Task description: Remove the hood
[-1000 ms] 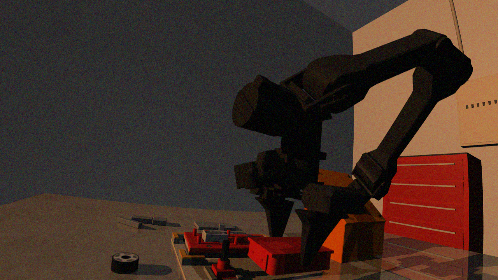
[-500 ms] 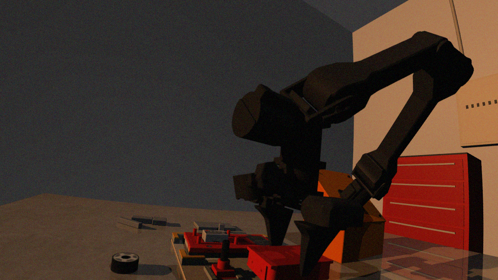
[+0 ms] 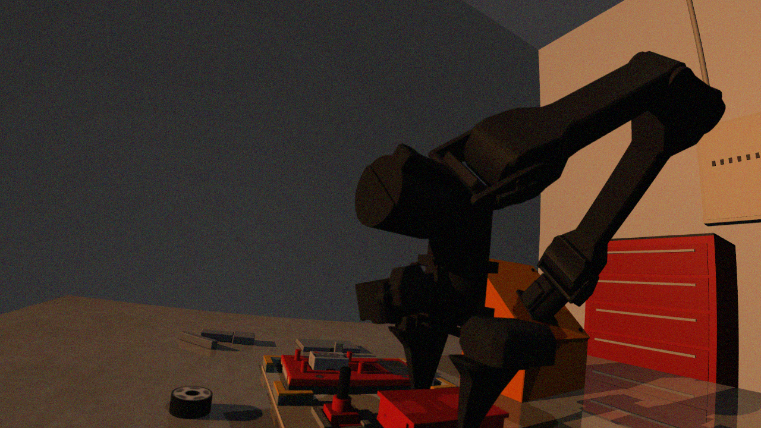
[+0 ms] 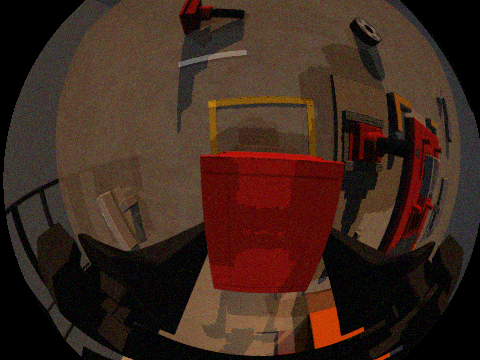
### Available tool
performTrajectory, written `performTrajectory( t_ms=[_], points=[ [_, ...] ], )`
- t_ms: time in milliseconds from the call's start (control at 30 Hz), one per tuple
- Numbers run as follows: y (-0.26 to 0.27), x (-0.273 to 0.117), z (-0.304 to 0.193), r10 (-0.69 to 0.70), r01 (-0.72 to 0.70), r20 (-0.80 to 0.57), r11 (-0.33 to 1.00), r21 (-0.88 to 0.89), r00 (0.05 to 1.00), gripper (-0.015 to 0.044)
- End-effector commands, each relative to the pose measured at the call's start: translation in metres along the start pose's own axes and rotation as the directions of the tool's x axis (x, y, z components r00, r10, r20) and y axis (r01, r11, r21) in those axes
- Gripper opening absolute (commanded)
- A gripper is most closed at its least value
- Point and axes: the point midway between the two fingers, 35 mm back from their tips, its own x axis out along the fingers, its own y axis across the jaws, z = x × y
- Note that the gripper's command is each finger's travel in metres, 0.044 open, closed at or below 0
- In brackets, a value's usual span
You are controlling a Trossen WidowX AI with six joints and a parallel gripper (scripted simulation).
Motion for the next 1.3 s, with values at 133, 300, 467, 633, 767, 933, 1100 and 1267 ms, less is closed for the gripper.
performTrajectory(
  t_ms=[133,300,467,633,767,933,1100,1267],
  points=[
    [-0.001,0.009,-0.004,0.002,-0.002,-0.007,1.000,0.008,1.000,0.0000],
    [-0.001,0.011,-0.004,0.003,-0.003,-0.008,1.000,0.008,1.000,0.0000],
    [0.000,0.011,-0.004,0.003,-0.003,-0.008,1.000,0.008,1.000,0.0000],
    [0.000,0.014,-0.004,0.003,-0.003,-0.008,1.000,0.008,1.000,0.0000],
    [0.000,0.016,-0.004,0.003,-0.003,-0.008,1.000,0.008,1.000,0.0000],
    [0.000,0.018,-0.004,0.003,-0.003,-0.008,1.000,0.008,1.000,0.0000],
    [0.000,0.021,-0.004,0.003,-0.003,-0.008,1.000,0.008,1.000,0.0000],
    [0.000,0.023,-0.004,0.003,-0.003,-0.008,1.000,0.008,1.000,0.0000]
  ],
)
